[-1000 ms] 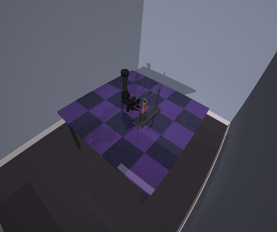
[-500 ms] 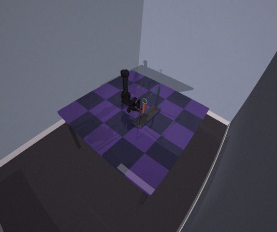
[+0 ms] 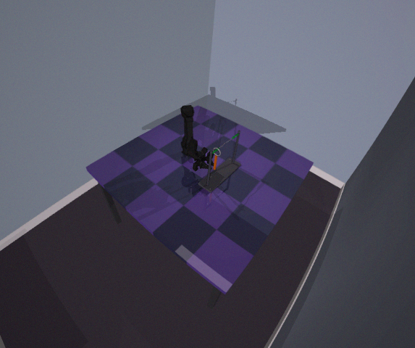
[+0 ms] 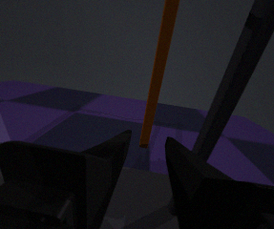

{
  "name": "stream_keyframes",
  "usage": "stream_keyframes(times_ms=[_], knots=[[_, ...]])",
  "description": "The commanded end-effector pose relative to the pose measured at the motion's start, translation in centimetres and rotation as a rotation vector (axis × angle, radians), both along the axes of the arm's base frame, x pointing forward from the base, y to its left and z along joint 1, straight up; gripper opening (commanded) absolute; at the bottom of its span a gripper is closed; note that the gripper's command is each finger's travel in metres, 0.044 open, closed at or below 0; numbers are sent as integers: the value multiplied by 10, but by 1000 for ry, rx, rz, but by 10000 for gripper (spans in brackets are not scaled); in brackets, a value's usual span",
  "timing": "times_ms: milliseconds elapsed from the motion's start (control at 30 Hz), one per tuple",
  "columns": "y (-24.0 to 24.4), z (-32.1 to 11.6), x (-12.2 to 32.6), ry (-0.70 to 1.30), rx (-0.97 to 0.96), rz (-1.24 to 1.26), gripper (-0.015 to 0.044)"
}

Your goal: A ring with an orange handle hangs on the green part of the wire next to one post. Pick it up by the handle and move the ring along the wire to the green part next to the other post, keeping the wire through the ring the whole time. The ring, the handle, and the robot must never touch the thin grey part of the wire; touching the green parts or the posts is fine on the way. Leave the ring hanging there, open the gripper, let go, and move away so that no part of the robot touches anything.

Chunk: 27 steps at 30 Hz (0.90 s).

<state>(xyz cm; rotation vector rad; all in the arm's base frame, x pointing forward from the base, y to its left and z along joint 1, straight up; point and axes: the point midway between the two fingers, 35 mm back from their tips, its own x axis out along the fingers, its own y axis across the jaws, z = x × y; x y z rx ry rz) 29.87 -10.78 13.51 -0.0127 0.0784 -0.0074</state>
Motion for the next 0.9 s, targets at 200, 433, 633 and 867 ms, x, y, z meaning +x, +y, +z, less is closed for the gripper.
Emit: stream_keyframes(times_ms=[200,433,633,867], knots=[[0,0,18,-8,2,-3,160],[1,-1,29,-9,2,-3,160],[2,-3,38,-10,2,-3,160],[2,-4,39,-11,2,-3,160]])
